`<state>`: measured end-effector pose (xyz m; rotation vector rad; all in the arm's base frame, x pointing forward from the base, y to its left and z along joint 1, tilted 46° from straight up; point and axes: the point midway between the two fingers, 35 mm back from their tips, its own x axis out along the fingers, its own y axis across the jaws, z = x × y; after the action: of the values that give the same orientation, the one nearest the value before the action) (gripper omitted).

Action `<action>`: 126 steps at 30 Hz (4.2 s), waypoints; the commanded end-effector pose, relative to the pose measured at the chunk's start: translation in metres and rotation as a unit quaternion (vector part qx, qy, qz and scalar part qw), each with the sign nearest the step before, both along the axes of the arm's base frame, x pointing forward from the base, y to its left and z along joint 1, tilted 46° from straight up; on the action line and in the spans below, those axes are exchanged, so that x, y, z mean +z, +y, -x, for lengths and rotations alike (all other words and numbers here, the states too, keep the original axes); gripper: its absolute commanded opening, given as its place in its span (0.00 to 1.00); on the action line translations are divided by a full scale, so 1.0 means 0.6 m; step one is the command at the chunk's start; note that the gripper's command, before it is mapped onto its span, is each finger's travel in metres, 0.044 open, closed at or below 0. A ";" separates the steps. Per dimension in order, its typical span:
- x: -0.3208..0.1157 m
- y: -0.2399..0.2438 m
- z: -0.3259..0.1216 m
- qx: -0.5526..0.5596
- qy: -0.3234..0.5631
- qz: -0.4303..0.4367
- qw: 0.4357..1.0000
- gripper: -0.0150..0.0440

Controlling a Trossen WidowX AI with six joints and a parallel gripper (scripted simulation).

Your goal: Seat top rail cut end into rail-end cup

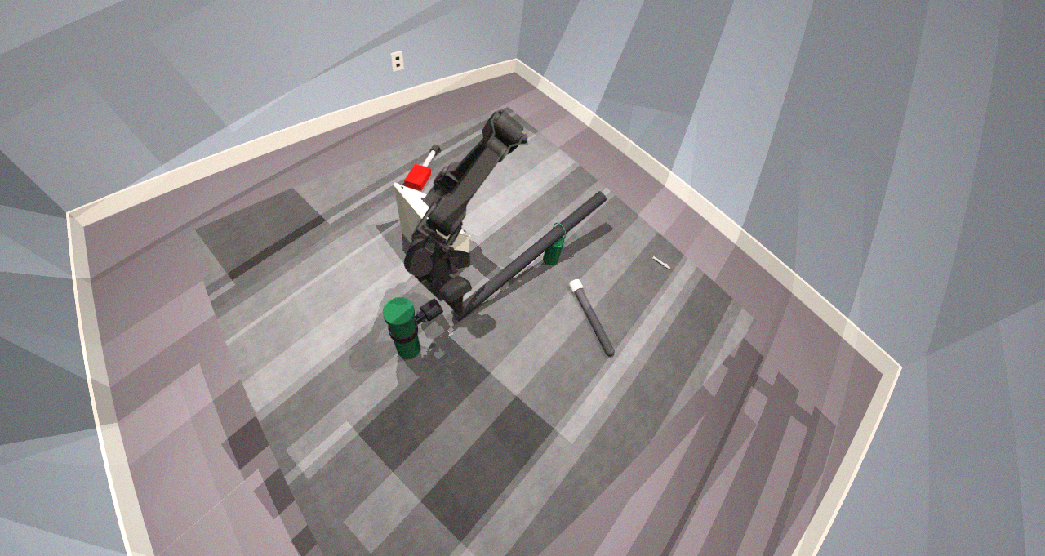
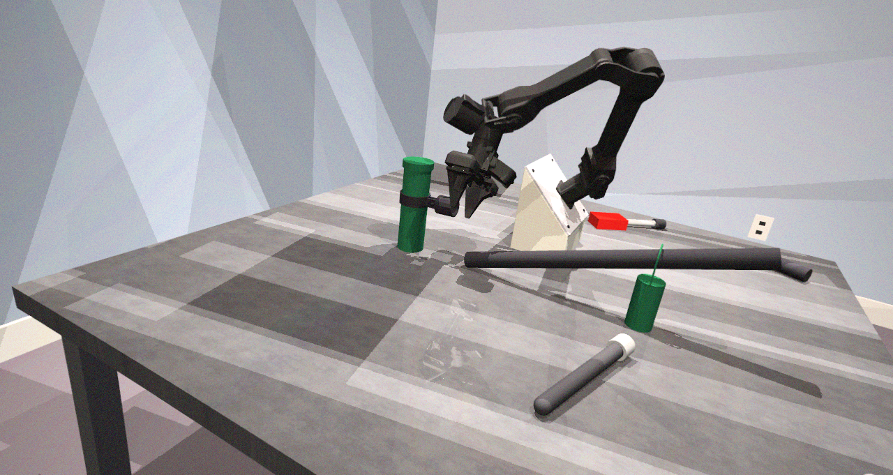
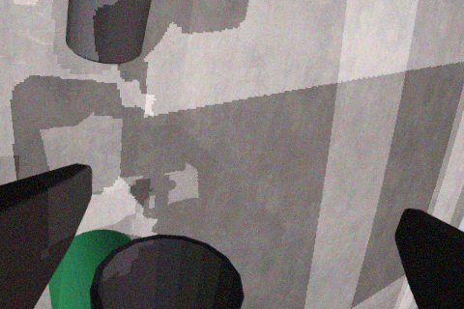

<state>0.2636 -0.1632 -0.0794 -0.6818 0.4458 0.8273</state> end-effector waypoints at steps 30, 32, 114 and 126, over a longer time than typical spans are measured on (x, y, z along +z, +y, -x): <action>0.264 0.041 0.029 -0.443 0.377 -0.431 0.689 1.00; 0.264 0.041 0.029 -0.443 0.377 -0.431 0.689 1.00; 0.142 0.224 -0.046 0.183 0.182 -0.033 0.965 1.00; 0.118 0.247 -0.051 0.183 0.182 -0.033 0.965 1.00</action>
<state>0.2939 -0.0209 -0.0036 -0.5644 0.6301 1.3217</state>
